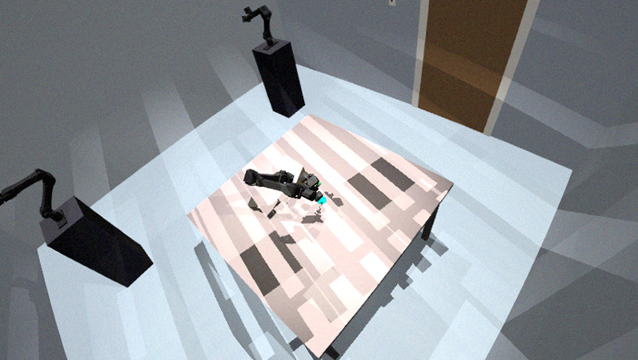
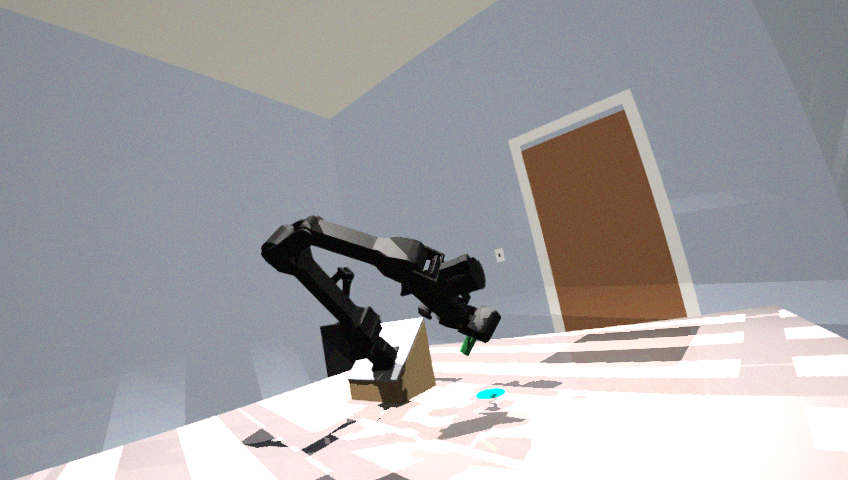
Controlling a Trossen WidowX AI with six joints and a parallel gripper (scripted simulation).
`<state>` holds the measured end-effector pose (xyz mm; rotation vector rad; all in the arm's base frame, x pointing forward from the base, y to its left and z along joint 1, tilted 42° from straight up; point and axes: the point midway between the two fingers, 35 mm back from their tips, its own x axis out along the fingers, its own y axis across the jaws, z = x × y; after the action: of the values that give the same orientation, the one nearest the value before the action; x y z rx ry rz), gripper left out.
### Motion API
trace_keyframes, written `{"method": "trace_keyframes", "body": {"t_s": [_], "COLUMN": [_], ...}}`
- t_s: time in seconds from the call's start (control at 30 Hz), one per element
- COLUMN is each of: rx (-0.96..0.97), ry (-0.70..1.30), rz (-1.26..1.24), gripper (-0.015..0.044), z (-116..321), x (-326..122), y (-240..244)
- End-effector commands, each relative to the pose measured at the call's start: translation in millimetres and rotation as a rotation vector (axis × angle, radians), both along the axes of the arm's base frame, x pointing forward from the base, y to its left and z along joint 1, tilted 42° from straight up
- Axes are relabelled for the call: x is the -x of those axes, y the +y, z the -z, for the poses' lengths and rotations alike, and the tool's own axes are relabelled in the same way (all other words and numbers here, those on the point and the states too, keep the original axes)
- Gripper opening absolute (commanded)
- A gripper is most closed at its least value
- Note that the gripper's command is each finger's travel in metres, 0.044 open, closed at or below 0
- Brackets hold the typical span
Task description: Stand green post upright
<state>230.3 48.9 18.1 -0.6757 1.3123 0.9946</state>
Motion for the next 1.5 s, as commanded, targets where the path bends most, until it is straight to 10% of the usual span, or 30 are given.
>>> {"method": "trace_keyframes", "body": {"t_s": [0.0, 1.47], "rx": [-0.031, -0.263], "ry": [-0.026, -0.265], "rz": [-0.007, -0.058], "gripper": [0.0023, 0.0023], "z": [-1.6, -14.6], "x": [-0.8, -5.3], "y": [0.4, -2.9]}}
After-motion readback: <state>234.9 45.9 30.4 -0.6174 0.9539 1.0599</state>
